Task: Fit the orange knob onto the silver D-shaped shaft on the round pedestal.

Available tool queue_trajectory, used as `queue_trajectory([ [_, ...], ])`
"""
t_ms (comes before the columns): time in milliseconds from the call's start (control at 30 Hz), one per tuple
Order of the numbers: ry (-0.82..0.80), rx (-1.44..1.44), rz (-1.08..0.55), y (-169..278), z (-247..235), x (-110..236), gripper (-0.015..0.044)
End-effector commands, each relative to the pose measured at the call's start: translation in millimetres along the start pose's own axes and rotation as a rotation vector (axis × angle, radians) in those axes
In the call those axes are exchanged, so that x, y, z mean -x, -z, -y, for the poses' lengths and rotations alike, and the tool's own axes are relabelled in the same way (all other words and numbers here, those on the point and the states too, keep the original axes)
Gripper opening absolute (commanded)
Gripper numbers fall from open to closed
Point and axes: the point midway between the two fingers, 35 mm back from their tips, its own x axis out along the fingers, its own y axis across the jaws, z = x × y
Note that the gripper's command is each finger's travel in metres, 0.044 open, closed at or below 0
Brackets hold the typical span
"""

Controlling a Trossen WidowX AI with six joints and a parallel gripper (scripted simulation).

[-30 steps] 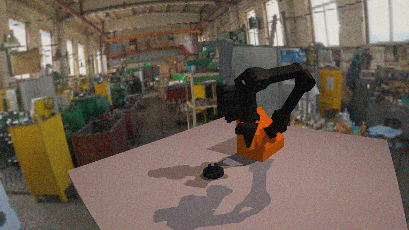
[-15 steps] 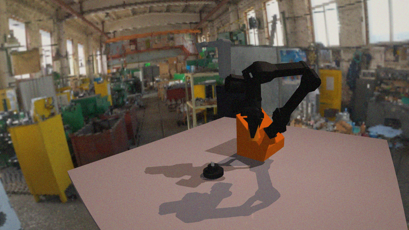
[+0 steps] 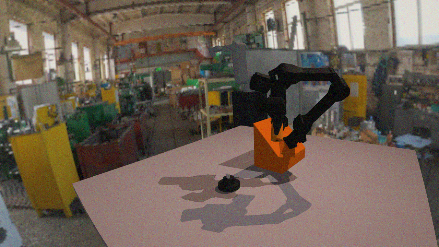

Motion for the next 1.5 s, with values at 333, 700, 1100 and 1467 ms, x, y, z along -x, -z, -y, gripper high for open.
queue_trajectory([
  [333, -0.318, 0.015, 0.004, 18, -8, 32, 0.0],
  [700, -0.344, 0.014, 0.006, 18, -8, 32, 0.0],
  [1100, -0.408, 0.012, 0.012, 15, -5, 31, 0.0],
  [1467, -0.399, 0.002, 0.013, 13, -4, 30, 0.0],
])
